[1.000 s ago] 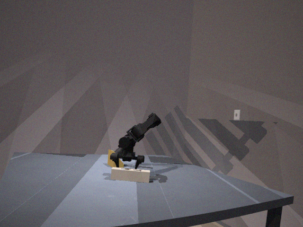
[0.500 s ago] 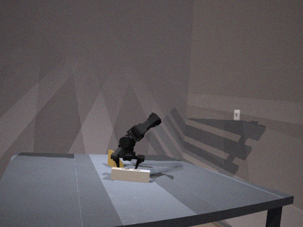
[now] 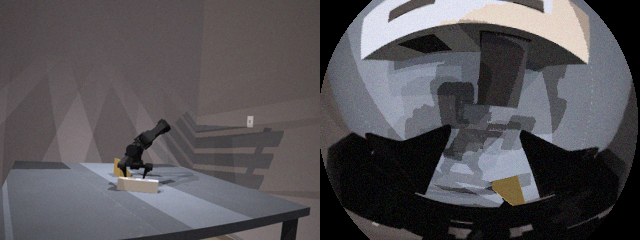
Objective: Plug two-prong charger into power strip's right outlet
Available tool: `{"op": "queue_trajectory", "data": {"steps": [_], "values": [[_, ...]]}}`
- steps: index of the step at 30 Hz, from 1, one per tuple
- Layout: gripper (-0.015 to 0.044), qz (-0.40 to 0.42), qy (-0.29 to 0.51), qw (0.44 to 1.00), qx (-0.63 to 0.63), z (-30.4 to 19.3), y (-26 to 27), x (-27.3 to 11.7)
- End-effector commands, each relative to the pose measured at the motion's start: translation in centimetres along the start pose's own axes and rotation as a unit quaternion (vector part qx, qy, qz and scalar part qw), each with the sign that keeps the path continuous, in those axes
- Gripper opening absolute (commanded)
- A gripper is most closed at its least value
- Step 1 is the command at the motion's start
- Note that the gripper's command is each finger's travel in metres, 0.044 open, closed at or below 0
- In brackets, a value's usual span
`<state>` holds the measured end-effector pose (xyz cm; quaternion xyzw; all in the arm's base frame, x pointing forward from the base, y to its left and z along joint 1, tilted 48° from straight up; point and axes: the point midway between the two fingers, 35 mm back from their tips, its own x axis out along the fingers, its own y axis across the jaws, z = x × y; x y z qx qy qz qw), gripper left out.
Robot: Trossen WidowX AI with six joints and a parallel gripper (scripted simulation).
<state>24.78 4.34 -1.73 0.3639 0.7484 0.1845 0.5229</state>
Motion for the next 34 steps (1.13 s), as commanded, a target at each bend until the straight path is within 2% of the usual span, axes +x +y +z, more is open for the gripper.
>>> {"op": "queue_trajectory", "data": {"steps": [1,12,34], "values": [[0.044,0.0,-0.005,1.0,0.0,0.0,0.0,-0.1],[0.044,-0.001,-0.291,0.957,0.001,1.3,-0.3,-7.5],[0.044,-0.001,-0.296,0.955,0.001,1.3,-0.3,-7.7]]}}
